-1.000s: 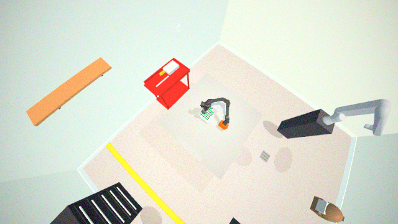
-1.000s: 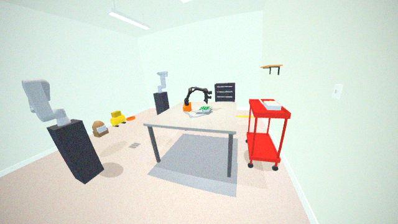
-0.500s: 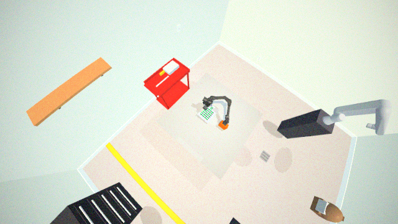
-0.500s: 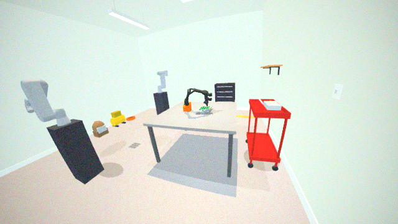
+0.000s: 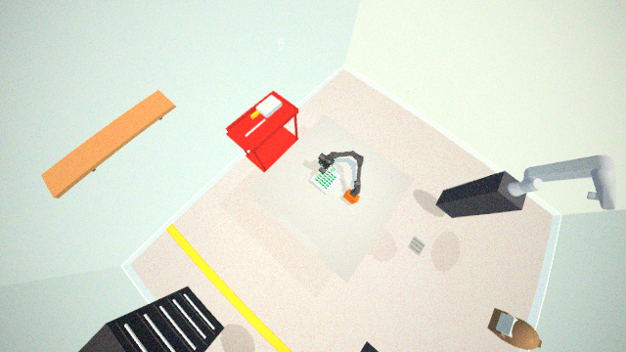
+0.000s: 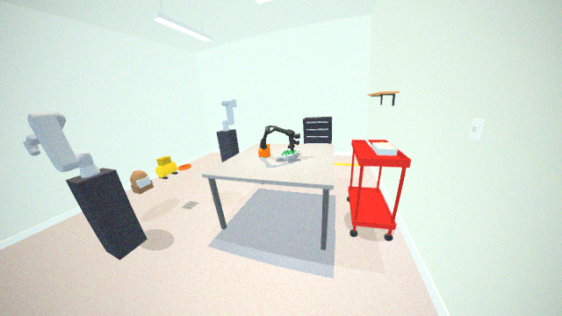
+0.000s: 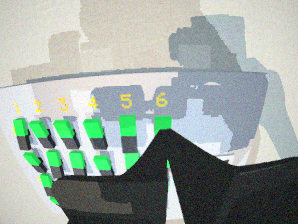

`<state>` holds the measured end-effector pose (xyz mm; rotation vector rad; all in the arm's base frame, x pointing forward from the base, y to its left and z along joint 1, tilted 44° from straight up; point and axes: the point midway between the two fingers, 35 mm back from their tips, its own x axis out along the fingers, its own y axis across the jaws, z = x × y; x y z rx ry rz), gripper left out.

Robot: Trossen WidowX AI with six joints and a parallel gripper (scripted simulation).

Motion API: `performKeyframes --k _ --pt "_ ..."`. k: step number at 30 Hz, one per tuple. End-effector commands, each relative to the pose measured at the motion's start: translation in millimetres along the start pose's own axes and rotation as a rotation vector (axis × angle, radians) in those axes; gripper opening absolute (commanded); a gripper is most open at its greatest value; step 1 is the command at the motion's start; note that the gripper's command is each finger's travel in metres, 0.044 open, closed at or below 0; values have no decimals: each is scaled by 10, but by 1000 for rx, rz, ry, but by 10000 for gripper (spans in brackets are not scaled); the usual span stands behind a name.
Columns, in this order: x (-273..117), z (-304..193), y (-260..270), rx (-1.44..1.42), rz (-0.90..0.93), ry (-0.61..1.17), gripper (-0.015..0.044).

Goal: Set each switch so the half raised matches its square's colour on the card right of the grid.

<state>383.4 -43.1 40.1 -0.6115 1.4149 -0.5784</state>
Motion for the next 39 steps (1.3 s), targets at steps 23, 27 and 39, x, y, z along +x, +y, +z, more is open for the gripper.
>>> performKeyframes --k 23,27,39 --pt "105 -6 1 -6 -4 1 0" --pt "110 -6 0 -6 -4 1 0" --pt "126 -5 0 -6 -4 1 0"
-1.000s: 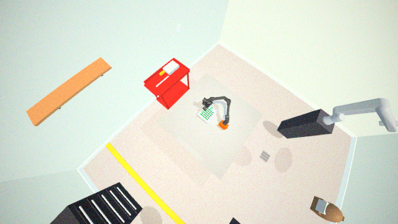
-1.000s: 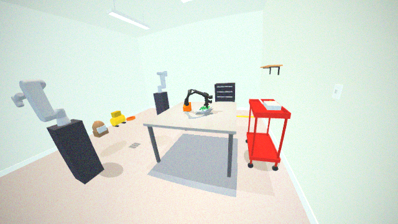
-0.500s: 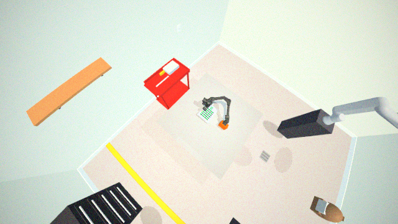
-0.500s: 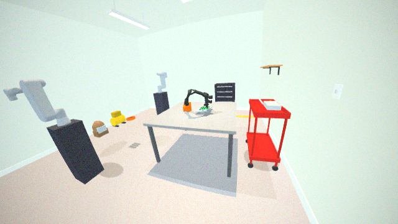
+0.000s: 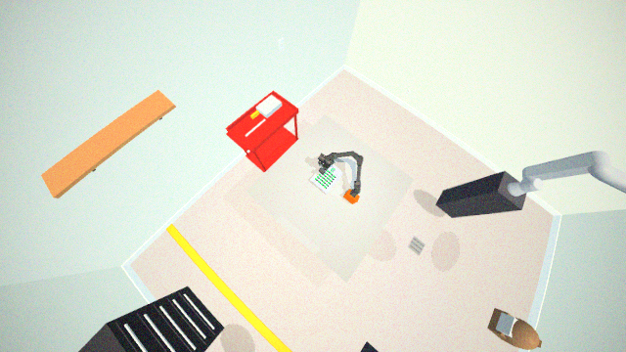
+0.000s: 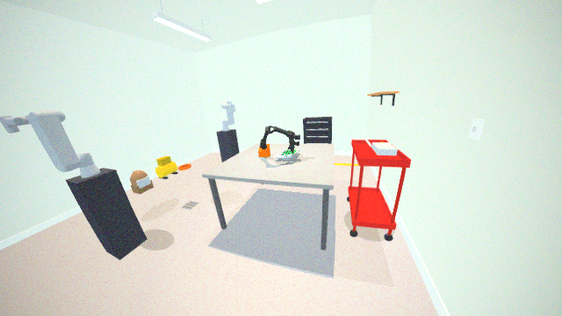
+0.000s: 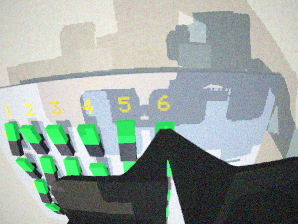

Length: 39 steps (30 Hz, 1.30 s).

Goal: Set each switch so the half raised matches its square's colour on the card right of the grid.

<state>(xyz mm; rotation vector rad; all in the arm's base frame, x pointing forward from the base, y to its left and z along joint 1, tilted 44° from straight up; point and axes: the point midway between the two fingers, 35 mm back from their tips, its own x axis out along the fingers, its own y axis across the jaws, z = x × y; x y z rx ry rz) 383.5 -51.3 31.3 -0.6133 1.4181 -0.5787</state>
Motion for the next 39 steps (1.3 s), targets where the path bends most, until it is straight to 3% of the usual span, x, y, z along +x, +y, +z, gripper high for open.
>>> performKeyframes --k 1,27,32,37,39 --pt "7 3 -2 -4 -3 -2 0" --pt "42 4 -2 -4 -3 -2 0" --pt "-570 -18 5 -4 0 -26 0" --pt "-607 -34 44 -4 1 -27 0" --pt "-618 -144 349 -6 11 -28 0"
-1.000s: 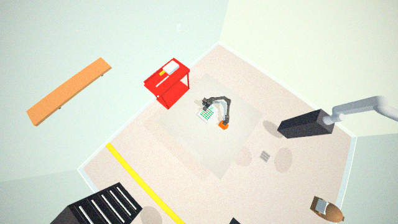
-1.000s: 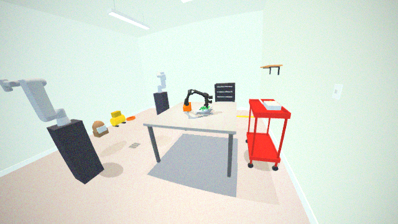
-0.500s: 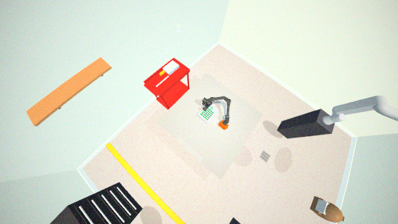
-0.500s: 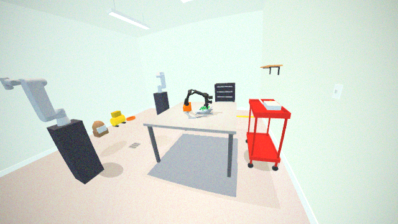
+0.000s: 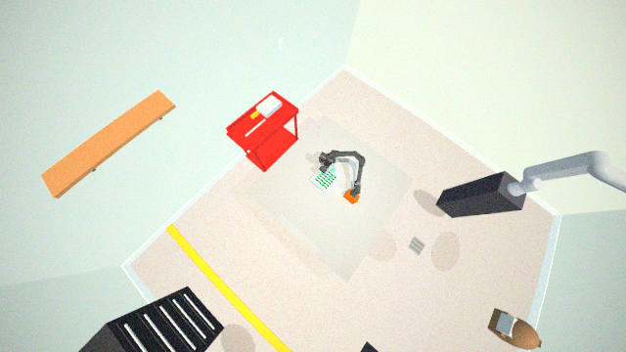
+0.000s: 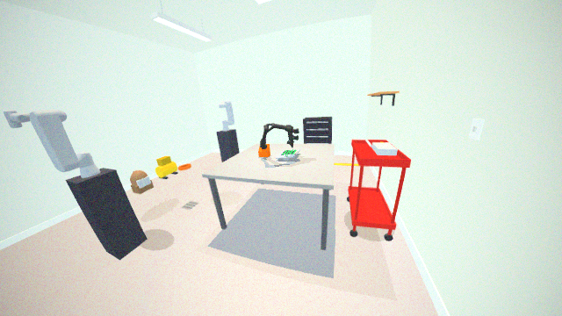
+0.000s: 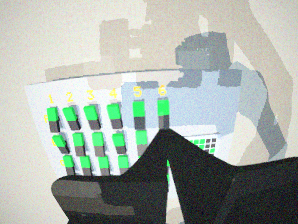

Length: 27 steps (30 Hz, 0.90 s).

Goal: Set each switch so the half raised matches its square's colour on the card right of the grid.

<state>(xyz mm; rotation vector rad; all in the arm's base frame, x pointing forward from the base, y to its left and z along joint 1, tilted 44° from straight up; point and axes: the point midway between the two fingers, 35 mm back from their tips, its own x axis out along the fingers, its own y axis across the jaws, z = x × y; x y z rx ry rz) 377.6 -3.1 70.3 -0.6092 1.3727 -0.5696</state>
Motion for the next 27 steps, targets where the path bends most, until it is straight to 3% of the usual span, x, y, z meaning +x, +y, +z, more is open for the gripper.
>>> performKeyframes --k 1,8,15,19,27 --pt "-14 -238 493 -21 15 15 0" --pt "-8 -995 1404 -20 6 19 0" --pt "14 -1026 1429 -20 4 18 0" --pt "327 -1040 1427 -20 4 -6 0" --pt "445 -1045 1424 -20 3 -7 0"
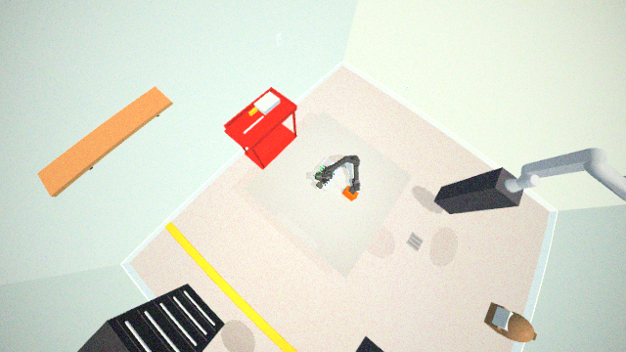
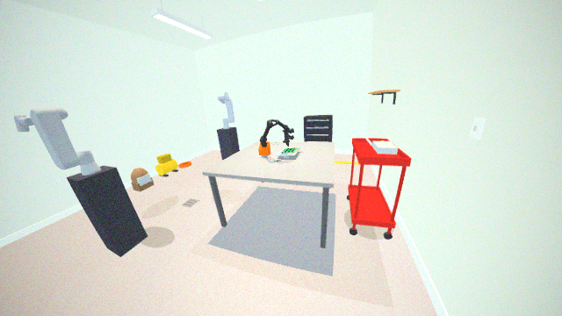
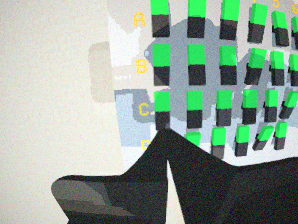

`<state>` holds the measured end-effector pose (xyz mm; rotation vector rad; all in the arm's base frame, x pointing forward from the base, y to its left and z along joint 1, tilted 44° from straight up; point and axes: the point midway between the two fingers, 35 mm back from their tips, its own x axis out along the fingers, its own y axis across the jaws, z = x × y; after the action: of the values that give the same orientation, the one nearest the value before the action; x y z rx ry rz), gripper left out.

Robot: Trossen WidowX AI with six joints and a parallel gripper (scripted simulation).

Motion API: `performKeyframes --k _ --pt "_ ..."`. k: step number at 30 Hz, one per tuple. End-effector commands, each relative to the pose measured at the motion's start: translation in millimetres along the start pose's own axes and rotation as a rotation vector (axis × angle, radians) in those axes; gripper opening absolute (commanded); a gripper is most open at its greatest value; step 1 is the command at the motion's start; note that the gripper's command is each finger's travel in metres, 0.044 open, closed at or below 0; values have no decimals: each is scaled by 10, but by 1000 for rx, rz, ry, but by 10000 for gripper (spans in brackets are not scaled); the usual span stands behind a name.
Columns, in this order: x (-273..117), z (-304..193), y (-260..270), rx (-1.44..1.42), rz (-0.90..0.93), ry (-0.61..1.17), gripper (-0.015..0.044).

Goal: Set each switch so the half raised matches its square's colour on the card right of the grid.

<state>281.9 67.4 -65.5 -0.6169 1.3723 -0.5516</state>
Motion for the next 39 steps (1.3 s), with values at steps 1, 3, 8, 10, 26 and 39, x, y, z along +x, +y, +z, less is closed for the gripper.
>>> performKeyframes --k 1,3,8,10,26,39 --pt "71 -13 -7 -6 -5 0 0" --pt "84 -13 -7 -6 -5 0 0" --pt "153 -13 -7 -6 -5 0 0" --pt "186 -14 -8 -6 -5 0 0" --pt "211 -15 -8 -6 -5 0 0" --pt "221 -15 -8 -6 -5 0 0"
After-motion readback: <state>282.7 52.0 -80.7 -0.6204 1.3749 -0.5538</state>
